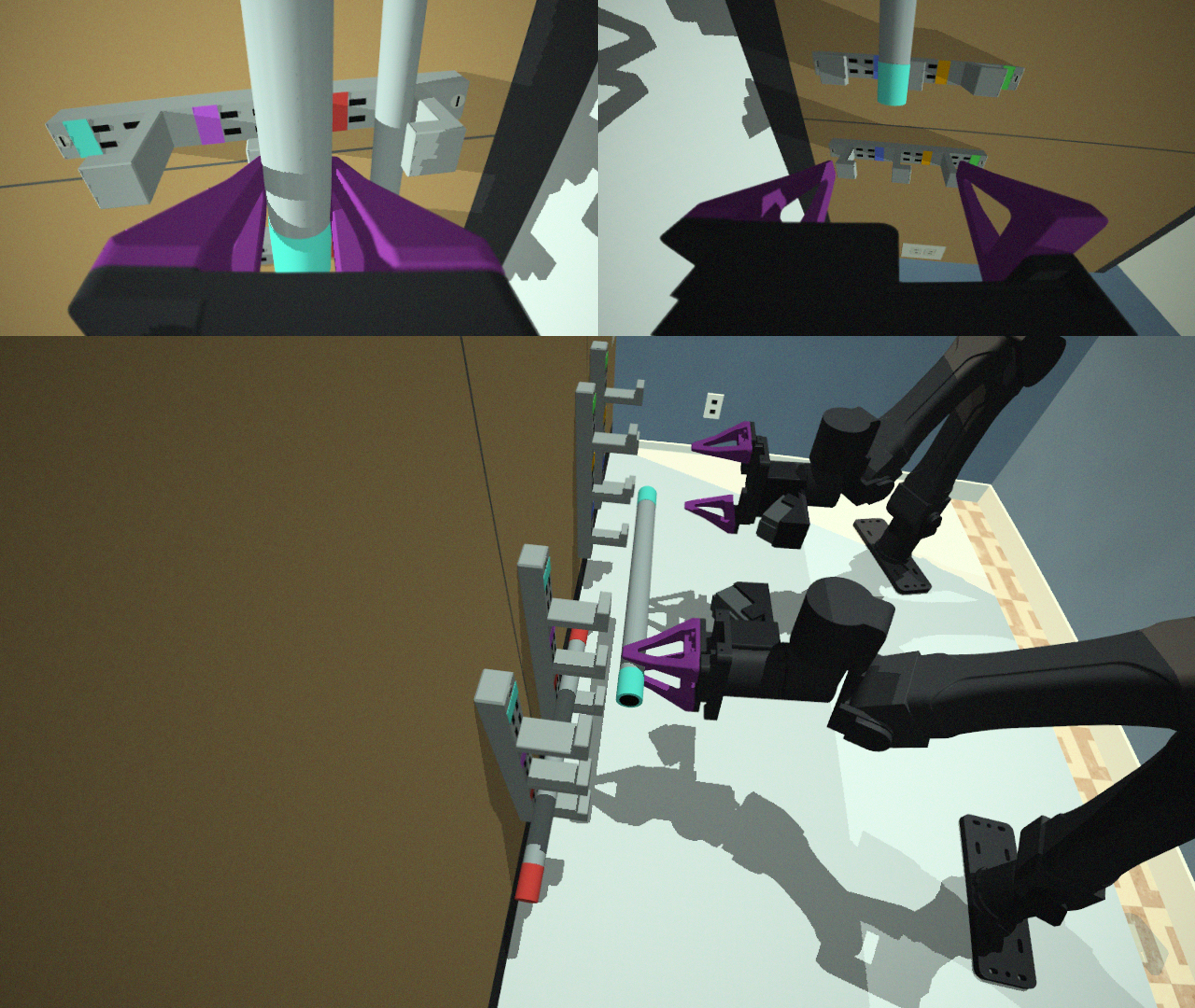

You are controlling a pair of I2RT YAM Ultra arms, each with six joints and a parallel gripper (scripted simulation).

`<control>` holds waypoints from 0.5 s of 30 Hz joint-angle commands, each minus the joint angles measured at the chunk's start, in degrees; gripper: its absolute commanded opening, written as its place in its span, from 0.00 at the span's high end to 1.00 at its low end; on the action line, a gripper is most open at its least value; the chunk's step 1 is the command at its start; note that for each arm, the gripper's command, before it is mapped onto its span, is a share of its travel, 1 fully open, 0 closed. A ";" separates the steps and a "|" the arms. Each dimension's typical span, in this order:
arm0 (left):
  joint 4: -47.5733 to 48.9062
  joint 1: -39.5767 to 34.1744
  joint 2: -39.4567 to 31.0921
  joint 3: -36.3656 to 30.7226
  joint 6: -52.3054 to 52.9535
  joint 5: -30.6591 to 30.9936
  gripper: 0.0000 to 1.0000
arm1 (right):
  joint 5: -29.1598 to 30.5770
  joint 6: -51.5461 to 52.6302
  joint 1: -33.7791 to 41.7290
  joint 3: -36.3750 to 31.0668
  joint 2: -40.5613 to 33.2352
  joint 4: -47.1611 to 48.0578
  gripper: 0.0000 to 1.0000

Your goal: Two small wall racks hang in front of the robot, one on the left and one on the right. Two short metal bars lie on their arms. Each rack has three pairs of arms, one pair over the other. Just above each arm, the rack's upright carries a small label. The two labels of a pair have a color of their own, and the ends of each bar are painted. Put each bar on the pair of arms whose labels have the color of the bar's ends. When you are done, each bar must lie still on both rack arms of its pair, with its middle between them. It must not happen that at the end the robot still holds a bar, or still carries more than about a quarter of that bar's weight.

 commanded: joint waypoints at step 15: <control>2.39 4.08 -4.05 -0.68 -1.48 4.31 1.00 | -0.25 0.55 -0.54 0.09 -1.99 2.07 0.00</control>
